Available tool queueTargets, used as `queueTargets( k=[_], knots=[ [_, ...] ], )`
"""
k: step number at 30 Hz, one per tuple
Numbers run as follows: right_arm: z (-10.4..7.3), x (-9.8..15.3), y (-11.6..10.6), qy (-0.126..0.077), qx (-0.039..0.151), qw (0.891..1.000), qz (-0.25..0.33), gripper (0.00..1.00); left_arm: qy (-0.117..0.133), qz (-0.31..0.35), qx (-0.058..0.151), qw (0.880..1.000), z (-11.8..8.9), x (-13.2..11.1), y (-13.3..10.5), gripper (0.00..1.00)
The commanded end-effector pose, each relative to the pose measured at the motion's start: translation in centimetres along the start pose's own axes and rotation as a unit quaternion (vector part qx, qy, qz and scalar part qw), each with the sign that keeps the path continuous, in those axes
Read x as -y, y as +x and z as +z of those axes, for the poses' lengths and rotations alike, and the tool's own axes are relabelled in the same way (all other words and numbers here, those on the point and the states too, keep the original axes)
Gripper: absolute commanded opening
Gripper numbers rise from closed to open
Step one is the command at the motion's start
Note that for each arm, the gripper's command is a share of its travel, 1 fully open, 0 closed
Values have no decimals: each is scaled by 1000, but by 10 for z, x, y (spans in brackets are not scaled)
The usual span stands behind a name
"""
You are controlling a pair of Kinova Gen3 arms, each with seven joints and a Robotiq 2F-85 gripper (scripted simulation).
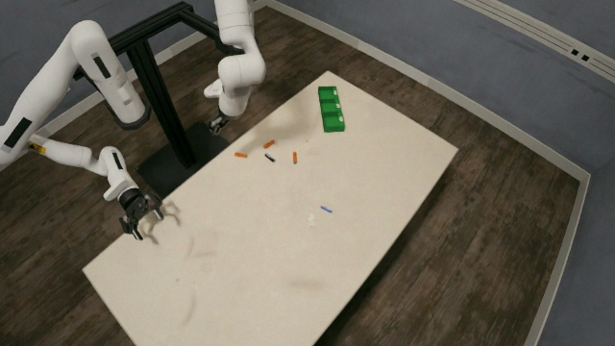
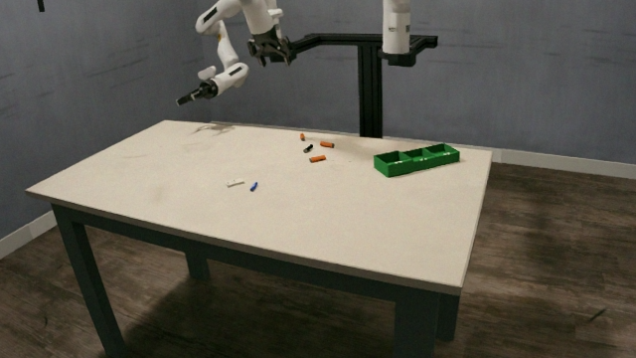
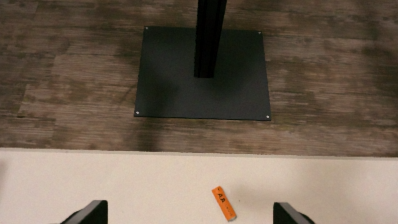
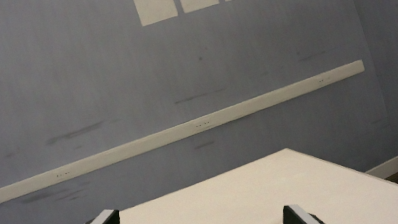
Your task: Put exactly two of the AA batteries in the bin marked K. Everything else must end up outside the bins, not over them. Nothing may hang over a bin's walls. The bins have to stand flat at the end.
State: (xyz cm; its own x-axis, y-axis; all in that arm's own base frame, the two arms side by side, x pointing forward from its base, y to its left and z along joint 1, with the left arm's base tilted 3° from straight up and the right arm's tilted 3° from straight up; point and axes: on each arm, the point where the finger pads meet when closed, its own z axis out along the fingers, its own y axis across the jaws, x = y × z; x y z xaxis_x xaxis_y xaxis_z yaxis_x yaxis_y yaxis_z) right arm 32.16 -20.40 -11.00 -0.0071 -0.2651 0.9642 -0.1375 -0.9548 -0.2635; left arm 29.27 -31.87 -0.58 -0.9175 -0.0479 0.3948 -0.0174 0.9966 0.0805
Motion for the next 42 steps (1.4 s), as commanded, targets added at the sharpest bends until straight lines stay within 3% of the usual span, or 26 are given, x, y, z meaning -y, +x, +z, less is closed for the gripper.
queueTargets(
  k=[1, 22, 26, 32, 34, 42],
  knots=[
    [0, 0, 1, 0, 0, 1000, 0, 1000, 1, 0, 1, 1000, -1, 0, 0, 1000],
    [0, 2, 6, 0, 0, 1000, 0, 1000, 1, 0, 1, 1000, -1, 0, 0, 1000],
    [-2, 8, 25, 0, 0, 1000, 0, 1000, 1, 0, 1, 1000, -1, 0, 0, 1000],
    [-6, 24, 76, 1, 0, 1000, 0, 1000, 1, 0, 1, 1000, -1, 0, 0, 1000],
    [-6, 24, 76, 1, 0, 1000, 0, 1000, 1, 0, 1, 1000, -1, 0, 0, 1000],
    [-11, 43, 137, 1, 0, 1000, 0, 1000, 1, 0, 1, 1000, -1, 0, 0, 1000]
  ],
)
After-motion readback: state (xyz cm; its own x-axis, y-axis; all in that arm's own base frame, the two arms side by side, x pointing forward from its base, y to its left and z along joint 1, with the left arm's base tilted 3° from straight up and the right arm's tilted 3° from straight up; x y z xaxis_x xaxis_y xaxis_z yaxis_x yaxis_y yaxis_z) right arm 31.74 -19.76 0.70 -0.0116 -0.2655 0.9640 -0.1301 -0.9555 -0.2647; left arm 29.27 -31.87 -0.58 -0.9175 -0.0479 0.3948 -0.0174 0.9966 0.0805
